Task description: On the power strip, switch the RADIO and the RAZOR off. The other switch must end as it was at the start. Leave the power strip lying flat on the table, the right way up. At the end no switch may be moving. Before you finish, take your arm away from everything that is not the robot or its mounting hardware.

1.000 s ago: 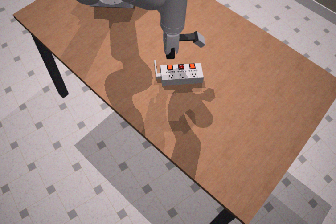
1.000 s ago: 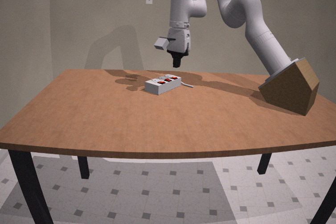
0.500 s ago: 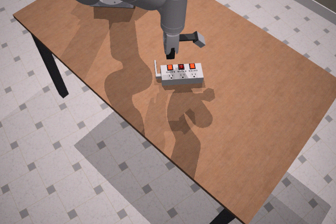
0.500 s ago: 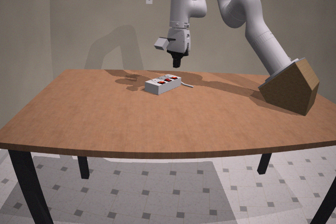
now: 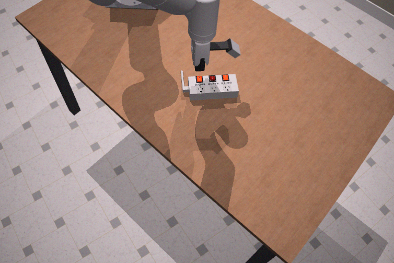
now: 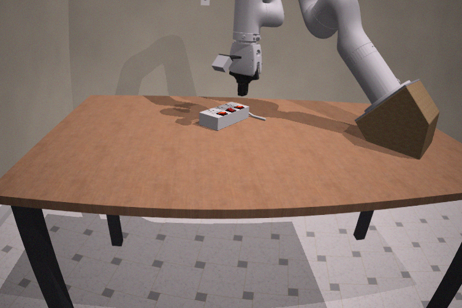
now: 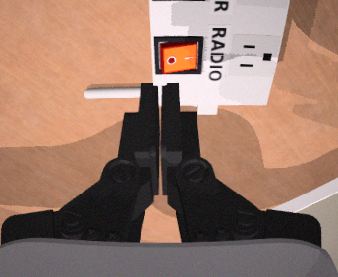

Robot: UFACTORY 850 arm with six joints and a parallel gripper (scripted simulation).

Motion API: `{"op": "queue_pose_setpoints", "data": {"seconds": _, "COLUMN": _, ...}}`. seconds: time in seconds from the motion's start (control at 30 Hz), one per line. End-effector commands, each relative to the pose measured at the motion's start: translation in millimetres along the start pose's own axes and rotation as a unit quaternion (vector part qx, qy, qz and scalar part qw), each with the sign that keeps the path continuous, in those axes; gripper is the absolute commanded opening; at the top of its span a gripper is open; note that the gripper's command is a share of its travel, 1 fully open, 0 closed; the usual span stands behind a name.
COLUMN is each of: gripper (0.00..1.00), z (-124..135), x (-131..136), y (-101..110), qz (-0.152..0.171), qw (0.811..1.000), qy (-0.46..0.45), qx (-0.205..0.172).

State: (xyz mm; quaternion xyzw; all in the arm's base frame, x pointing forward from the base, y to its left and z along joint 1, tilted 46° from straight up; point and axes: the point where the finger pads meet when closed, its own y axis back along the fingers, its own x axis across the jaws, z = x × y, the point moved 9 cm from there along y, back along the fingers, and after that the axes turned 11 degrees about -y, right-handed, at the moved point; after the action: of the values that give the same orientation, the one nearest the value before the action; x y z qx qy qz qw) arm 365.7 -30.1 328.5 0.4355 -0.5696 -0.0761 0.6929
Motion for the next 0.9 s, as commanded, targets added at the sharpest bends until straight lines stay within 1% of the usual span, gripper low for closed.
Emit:
{"op": "queue_pose_setpoints", "data": {"seconds": 0.0, "gripper": 0.0, "z": -0.4, "x": 0.3, "y": -4.0, "qz": 0.0, "qw": 1.0, "qy": 0.0, "qx": 0.001}}
{"op": "queue_pose_setpoints", "data": {"seconds": 0.43, "gripper": 0.0, "z": -0.4, "x": 0.4, "y": -21.1, "qz": 0.0, "qw": 1.0, "qy": 0.0, "qx": 0.001}}
{"op": "queue_pose_setpoints", "data": {"seconds": 0.87, "gripper": 0.0, "z": -0.4, "x": 0.5, "y": -31.0, "qz": 0.0, "qw": 1.0, "qy": 0.0, "qx": 0.001}}
